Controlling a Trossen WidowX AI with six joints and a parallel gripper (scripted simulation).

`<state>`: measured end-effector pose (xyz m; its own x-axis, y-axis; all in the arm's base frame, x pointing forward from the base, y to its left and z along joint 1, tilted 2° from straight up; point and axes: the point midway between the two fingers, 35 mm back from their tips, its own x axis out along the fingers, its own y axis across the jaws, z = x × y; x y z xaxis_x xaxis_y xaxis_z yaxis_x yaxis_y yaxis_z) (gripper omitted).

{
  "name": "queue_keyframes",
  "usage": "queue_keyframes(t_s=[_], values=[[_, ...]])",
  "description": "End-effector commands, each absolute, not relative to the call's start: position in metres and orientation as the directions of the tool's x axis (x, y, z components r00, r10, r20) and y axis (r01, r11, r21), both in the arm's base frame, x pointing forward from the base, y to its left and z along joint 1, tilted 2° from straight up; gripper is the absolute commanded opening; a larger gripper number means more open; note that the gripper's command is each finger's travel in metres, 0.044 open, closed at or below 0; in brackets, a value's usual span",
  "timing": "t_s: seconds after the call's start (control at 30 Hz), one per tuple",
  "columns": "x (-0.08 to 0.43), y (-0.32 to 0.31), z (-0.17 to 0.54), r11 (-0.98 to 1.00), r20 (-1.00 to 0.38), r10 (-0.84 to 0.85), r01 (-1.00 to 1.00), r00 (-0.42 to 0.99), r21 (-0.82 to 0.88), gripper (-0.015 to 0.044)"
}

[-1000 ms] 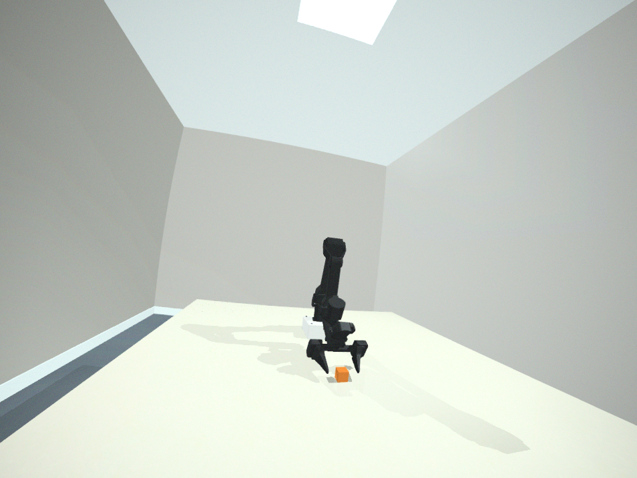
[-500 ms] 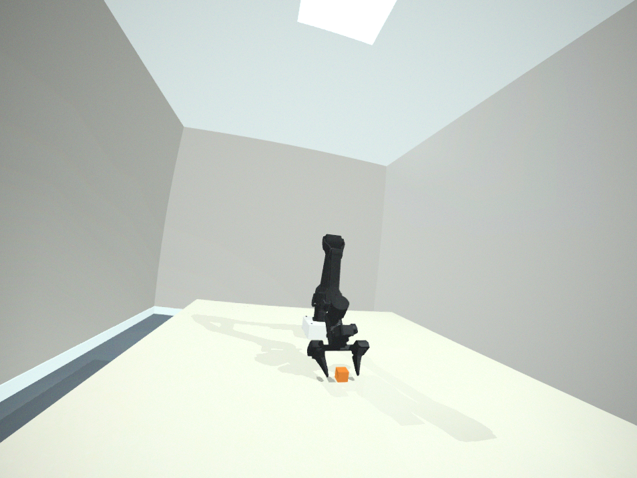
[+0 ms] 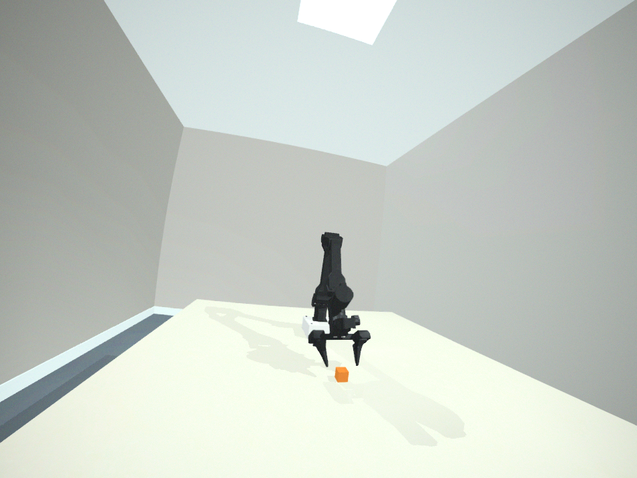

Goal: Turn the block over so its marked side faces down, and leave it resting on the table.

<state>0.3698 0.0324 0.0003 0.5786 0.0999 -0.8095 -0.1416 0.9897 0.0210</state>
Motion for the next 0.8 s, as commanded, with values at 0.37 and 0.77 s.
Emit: queue_keyframes(t_s=[0.37,0.77], values=[[0.361,0.03,0.049,0.989,-0.862,0.074,-0.146,0.502,-0.001,0.044],[0.395,0.034,0.062,0.99,-0.985,0.027,-0.142,0.172,0.003,0.044]])
